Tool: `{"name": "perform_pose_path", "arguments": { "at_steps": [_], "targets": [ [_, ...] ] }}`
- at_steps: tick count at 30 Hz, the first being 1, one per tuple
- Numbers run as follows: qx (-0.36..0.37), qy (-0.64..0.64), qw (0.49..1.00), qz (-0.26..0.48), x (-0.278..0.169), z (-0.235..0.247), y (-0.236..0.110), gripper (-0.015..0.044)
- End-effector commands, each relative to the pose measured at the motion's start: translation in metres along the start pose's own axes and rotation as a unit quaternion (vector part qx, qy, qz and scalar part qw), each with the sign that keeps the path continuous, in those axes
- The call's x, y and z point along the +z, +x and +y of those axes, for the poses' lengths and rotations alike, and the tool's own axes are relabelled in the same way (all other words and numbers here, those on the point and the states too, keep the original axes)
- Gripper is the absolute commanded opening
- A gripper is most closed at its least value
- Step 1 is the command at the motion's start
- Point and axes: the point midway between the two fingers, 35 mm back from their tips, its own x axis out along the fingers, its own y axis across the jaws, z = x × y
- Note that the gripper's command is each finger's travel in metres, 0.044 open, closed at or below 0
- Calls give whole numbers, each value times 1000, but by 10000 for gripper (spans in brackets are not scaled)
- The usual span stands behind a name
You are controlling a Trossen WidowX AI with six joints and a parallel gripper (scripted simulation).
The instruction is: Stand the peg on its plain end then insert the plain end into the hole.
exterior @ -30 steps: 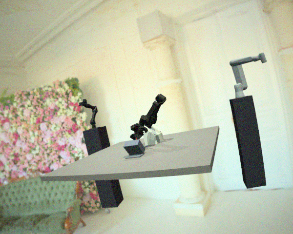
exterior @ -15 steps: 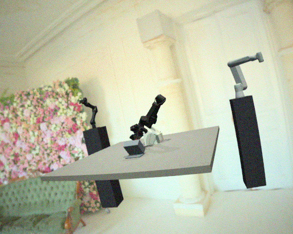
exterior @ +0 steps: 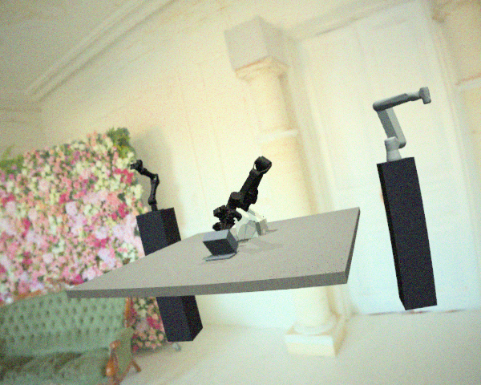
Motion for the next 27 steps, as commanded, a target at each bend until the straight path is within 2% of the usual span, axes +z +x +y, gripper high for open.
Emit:
{"name": "perform_pose_path", "arguments": {
  "at_steps": [1, 27],
  "targets": [
    [-1, 2, 1000, -3, 1, -1, 4, 0],
    [1, 0, 1000, 0, 1, 0, 10, 0]
  ]
}}
